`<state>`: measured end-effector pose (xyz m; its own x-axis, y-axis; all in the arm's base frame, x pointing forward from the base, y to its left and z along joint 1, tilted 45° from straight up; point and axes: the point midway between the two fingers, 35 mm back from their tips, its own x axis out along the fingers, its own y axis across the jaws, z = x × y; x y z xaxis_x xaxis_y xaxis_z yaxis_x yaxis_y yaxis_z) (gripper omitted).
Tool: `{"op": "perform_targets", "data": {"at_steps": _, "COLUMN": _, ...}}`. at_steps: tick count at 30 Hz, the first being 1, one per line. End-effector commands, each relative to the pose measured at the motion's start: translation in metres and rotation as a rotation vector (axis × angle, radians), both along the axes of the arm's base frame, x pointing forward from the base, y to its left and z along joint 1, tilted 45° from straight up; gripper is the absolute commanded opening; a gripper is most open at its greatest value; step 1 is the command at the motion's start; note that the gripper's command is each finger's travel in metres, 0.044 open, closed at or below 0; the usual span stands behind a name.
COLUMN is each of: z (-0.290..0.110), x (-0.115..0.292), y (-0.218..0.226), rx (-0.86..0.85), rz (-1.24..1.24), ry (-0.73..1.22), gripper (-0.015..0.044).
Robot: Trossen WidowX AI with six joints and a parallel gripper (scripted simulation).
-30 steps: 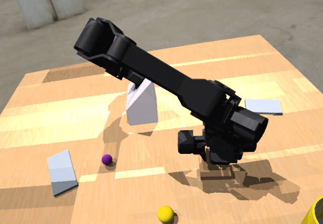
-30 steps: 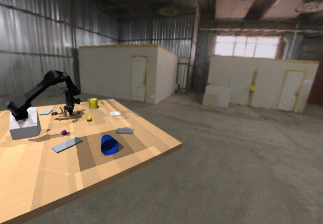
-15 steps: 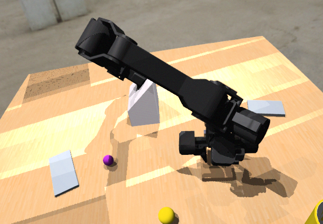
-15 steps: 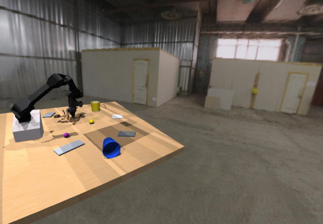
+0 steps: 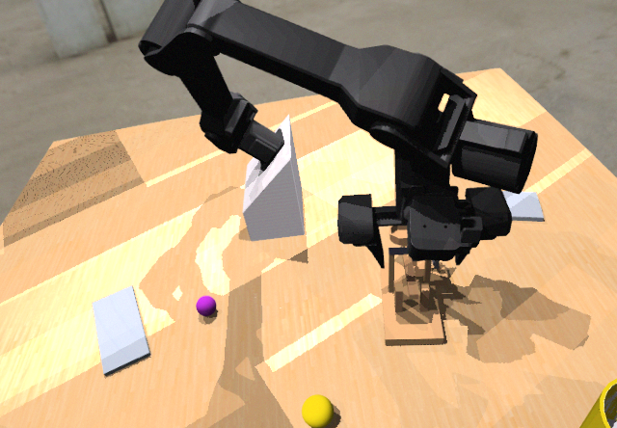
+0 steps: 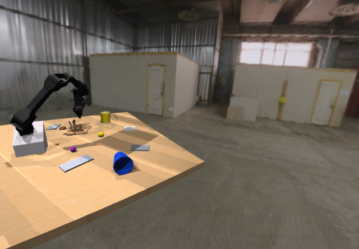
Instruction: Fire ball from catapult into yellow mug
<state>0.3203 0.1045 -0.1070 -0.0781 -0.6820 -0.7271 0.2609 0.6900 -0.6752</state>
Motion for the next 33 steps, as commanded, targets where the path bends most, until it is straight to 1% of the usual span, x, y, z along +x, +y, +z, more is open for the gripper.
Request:
{"op": "perform_targets", "data": {"at_steps": 1, "z": -0.006, "x": -0.004, "y": -0.009, "rx": -0.013, "rz": -0.01, "ry": 0.023, "gripper": 0.044}}
{"op": "perform_targets", "data": {"at_steps": 5, "z": 0.004, "x": -0.005, "y": -0.002, "rx": -0.01, "rz": -0.01, "ry": 0.022, "gripper": 0.044}}
{"op": "perform_targets", "data": {"at_steps": 7, "z": -0.004, "x": -0.005, "y": -0.009, "rx": -0.01, "rz": -0.01, "ry": 0.021, "gripper": 0.044}}
{"op": "perform_targets", "data": {"at_steps": 10, "z": -0.028, "x": -0.009, "y": -0.033, "rx": -0.011, "rz": -0.01, "ry": 0.021, "gripper": 0.044}}
{"op": "perform_targets", "data": {"at_steps": 18, "z": -0.031, "x": -0.009, "y": -0.036, "rx": -0.011, "rz": -0.01, "ry": 0.021, "gripper": 0.044}}
{"op": "perform_targets", "data": {"at_steps": 33, "z": -0.049, "x": -0.011, "y": -0.053, "rx": -0.012, "rz": -0.01, "ry": 0.021, "gripper": 0.044}}
